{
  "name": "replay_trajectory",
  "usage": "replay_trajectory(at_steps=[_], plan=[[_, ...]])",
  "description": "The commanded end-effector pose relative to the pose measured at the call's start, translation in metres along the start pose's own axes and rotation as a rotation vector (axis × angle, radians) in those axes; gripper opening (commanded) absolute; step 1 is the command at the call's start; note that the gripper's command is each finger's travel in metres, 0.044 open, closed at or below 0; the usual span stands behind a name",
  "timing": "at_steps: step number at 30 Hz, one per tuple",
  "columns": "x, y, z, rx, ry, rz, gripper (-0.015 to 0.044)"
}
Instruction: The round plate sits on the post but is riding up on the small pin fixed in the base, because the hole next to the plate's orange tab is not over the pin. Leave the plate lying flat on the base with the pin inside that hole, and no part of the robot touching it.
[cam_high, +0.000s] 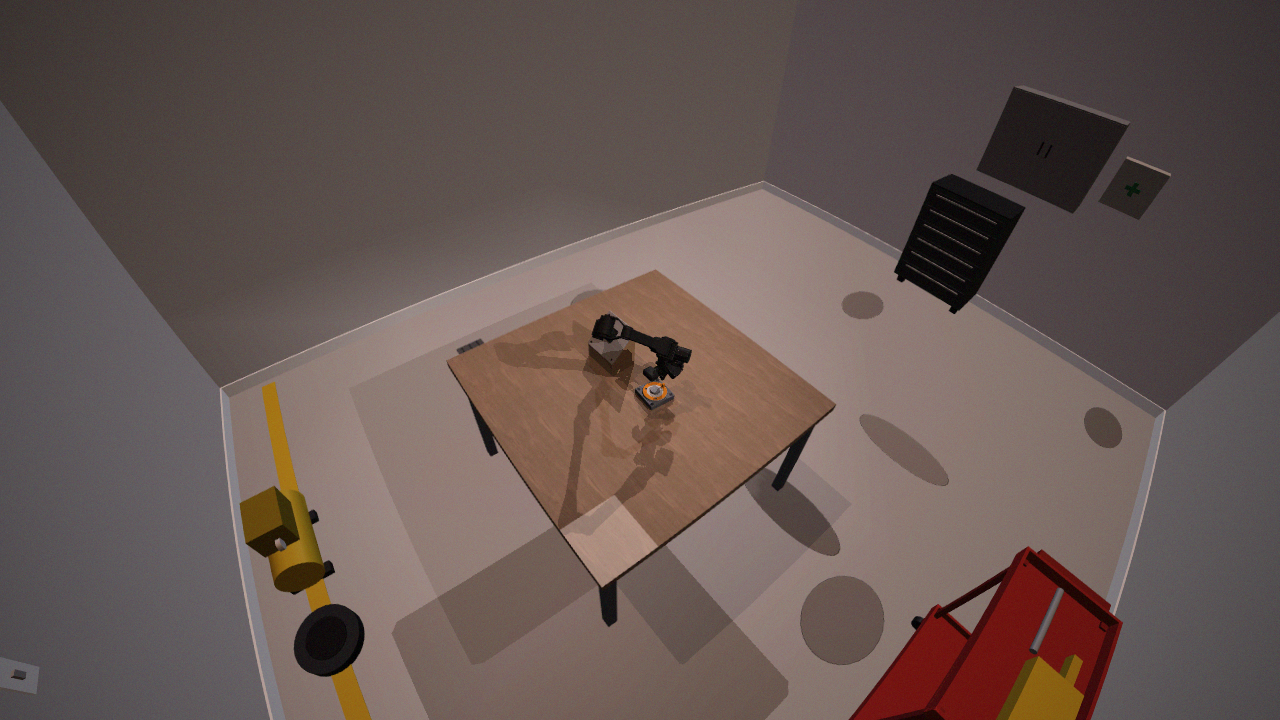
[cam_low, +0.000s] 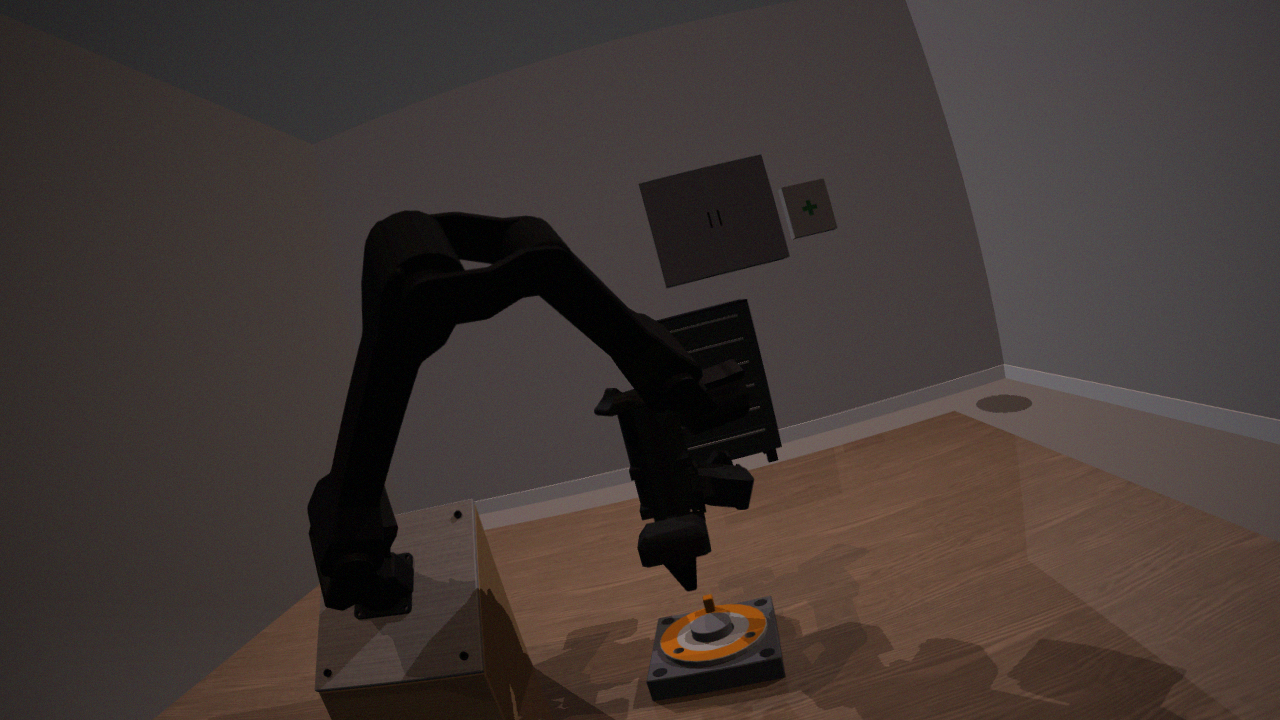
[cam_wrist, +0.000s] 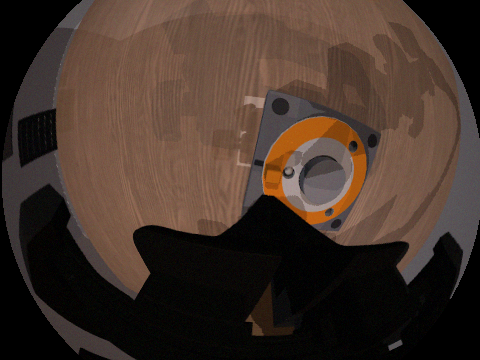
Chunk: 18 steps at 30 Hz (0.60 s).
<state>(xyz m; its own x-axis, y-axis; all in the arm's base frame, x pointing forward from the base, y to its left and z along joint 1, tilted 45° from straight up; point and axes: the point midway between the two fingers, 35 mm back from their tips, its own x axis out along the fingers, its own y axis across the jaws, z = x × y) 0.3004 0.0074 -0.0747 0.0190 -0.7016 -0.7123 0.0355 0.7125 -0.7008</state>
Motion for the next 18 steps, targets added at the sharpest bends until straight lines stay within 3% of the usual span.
replay_trajectory(at_steps=[1, 18], plan=[[-0.0246, 0.0006, 0.001, 0.005, -0.01, 0.008, 0.0], [-0.0257, 0.001, 0.0011, 0.001, -0.016, 0.006, 0.0]])
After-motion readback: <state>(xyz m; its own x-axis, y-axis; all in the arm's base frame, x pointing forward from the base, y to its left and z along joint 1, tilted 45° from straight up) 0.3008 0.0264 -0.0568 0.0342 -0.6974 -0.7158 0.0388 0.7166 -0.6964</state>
